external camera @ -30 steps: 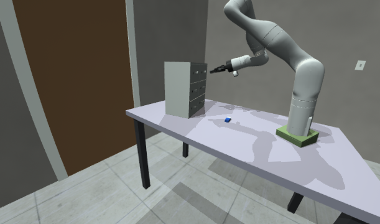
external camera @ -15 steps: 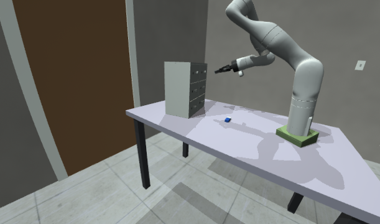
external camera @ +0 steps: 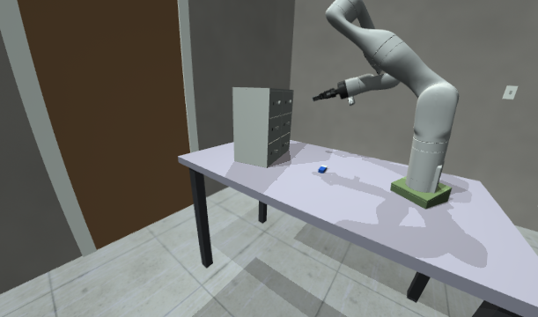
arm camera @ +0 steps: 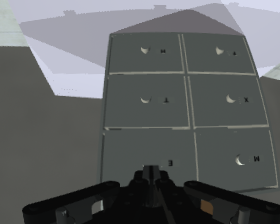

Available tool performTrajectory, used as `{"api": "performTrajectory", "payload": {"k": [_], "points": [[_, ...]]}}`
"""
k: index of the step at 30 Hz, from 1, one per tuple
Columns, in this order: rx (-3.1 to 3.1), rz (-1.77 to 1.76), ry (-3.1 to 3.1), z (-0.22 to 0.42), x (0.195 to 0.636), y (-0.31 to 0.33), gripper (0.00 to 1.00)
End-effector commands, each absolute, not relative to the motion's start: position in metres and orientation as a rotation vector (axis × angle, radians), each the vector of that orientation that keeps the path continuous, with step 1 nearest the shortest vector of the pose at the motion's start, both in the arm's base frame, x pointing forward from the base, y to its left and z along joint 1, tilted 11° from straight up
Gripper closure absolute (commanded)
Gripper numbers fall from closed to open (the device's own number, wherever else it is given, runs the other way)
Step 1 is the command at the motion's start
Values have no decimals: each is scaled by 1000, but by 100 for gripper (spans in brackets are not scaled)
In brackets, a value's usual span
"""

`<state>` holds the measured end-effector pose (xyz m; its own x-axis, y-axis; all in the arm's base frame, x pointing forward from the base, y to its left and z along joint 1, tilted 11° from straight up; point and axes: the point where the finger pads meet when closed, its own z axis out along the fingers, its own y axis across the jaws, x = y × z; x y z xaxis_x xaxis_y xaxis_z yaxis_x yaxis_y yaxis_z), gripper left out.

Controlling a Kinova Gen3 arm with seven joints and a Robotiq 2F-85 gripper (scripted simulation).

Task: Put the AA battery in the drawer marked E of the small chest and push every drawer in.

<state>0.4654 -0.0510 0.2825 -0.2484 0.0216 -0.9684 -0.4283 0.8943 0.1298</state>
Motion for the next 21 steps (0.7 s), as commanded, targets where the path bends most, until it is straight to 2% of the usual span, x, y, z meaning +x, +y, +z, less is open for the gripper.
{"api": "performTrajectory", "payload": {"k": [1,21], "points": [[-302,431,1779,283,465,-54,100],[-324,426,1854,289,460,-57,100]]}}
